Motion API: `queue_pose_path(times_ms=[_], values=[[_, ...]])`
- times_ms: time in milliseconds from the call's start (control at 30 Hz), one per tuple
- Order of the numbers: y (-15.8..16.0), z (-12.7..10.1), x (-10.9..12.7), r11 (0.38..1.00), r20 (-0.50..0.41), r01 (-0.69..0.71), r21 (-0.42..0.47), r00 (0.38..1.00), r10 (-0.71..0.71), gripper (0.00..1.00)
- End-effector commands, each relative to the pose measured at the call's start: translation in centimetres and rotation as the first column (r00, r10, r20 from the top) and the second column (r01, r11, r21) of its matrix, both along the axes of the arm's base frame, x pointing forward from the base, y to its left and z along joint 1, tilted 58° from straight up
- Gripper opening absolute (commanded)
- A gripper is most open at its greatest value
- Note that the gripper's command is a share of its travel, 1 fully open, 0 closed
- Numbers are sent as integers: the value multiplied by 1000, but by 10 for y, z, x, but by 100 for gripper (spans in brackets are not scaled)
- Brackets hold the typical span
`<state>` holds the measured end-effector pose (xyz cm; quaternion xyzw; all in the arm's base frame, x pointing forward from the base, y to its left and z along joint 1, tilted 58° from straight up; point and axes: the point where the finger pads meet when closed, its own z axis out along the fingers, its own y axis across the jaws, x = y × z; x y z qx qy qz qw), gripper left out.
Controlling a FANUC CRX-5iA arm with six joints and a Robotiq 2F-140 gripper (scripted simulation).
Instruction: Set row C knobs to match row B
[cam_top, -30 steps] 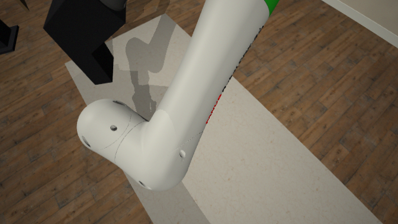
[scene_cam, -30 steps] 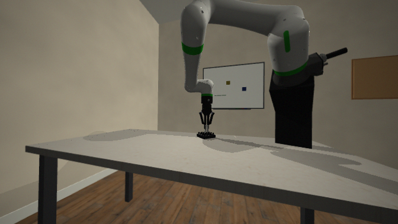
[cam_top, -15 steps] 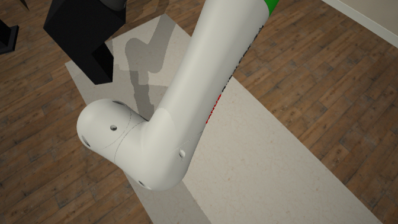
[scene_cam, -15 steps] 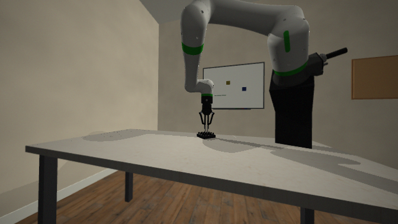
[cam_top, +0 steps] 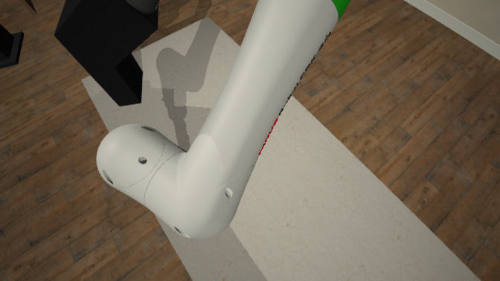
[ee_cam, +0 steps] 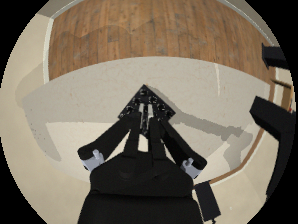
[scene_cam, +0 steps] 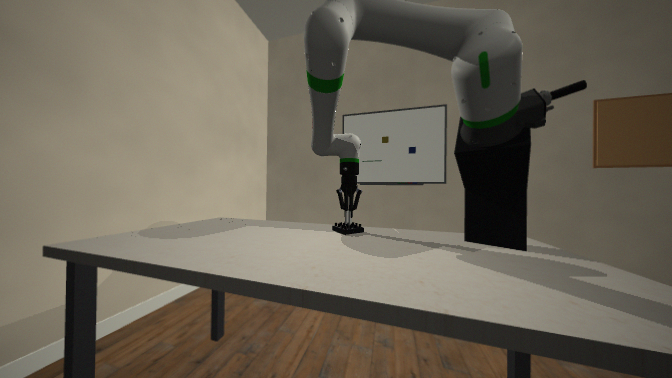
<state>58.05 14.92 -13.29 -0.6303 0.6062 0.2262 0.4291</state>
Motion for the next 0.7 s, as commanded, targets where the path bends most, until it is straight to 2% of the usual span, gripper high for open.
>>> queue_pose_path(times_ms=[0, 300, 367, 667], values=[[0, 0, 0, 998, -86, 53, 20, 995, -51, 5], [0, 0, 0, 985, -256, 168, 48, 955, -151, 5], [0, 0, 0, 985, -256, 168, 48, 955, -151, 5], [0, 0, 0, 964, -383, 258, 57, 898, -217, 5]])
